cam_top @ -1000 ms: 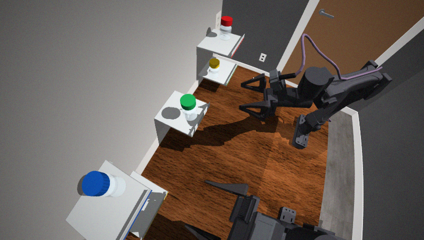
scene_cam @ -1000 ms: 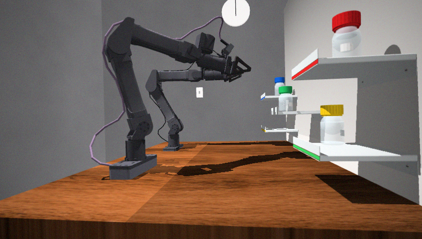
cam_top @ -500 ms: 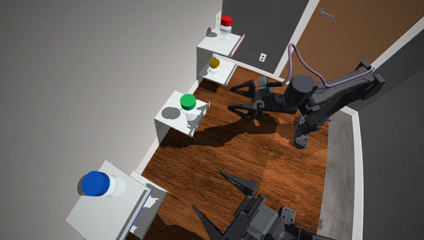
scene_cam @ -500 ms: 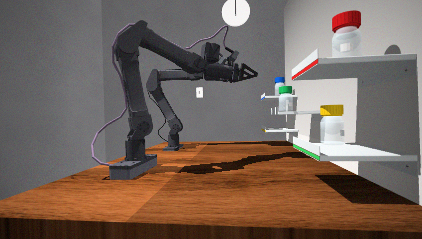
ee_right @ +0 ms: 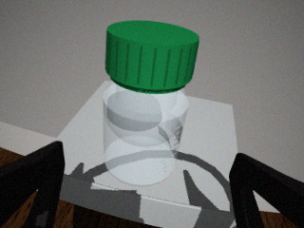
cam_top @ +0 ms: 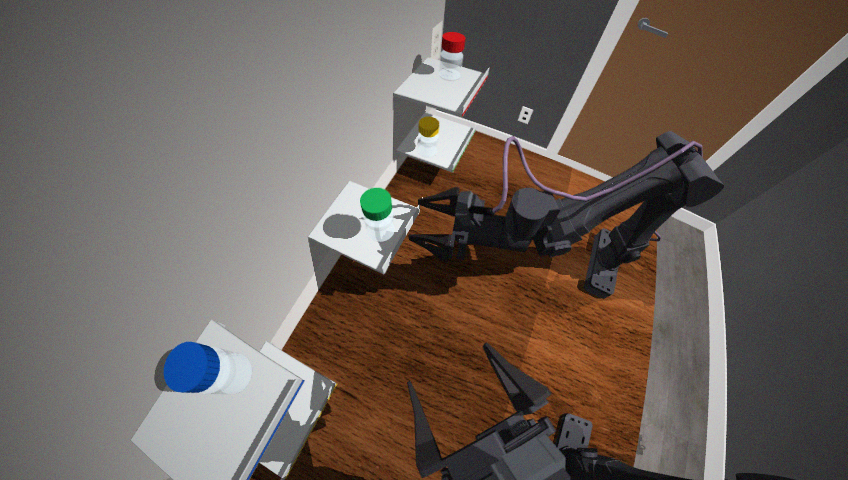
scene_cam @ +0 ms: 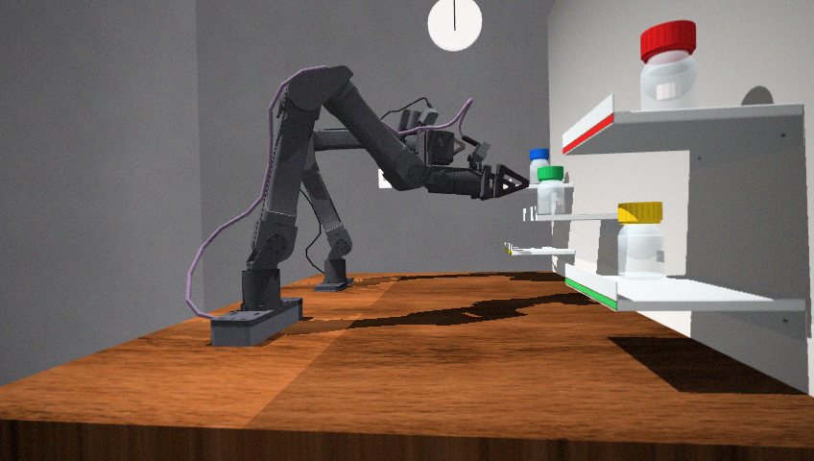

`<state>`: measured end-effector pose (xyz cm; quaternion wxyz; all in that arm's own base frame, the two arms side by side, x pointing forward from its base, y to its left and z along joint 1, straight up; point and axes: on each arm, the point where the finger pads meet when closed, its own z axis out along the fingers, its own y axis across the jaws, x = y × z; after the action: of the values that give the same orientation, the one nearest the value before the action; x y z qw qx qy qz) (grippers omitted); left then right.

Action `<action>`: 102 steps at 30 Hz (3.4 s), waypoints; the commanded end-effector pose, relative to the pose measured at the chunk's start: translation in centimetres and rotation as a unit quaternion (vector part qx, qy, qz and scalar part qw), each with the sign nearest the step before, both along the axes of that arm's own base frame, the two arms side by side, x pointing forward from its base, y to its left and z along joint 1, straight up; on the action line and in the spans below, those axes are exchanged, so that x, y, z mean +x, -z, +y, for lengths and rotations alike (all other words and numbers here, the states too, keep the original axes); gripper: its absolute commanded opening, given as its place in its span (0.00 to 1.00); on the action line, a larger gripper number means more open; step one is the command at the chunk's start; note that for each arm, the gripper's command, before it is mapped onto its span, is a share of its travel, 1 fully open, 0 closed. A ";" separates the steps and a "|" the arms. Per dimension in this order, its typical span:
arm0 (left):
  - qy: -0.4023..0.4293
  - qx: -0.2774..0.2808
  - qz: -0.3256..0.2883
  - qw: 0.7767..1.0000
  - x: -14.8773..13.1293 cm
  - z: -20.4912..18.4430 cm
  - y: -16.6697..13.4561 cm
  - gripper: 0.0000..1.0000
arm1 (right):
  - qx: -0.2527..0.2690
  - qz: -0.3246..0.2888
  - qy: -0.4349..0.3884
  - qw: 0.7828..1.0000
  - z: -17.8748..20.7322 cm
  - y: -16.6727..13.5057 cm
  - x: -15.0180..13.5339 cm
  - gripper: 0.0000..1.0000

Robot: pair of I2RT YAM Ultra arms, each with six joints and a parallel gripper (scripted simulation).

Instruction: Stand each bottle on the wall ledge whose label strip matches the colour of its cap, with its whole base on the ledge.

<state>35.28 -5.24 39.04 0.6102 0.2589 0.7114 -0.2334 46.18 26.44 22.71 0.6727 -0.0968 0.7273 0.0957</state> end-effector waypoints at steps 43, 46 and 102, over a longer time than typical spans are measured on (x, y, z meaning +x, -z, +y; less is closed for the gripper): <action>0.063 -0.003 0.009 0.998 -1.1 -0.6 -0.7 0.89 | 0.006 -0.039 -0.002 0.999 1.5 -1.1 5.4 0.81; 0.063 -0.003 0.009 0.998 -1.1 -0.6 -0.7 0.89 | 0.006 -0.039 -0.002 0.999 1.6 -1.1 5.8 0.81; 0.063 -0.003 0.009 0.998 -1.1 -0.6 -0.7 0.89 | -0.007 0.012 -0.002 1.000 1.0 0.5 3.7 0.81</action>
<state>34.38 -5.85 39.28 0.5894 0.2965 0.7001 -0.2731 49.02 27.39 21.09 0.6585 -0.1050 0.7397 0.0900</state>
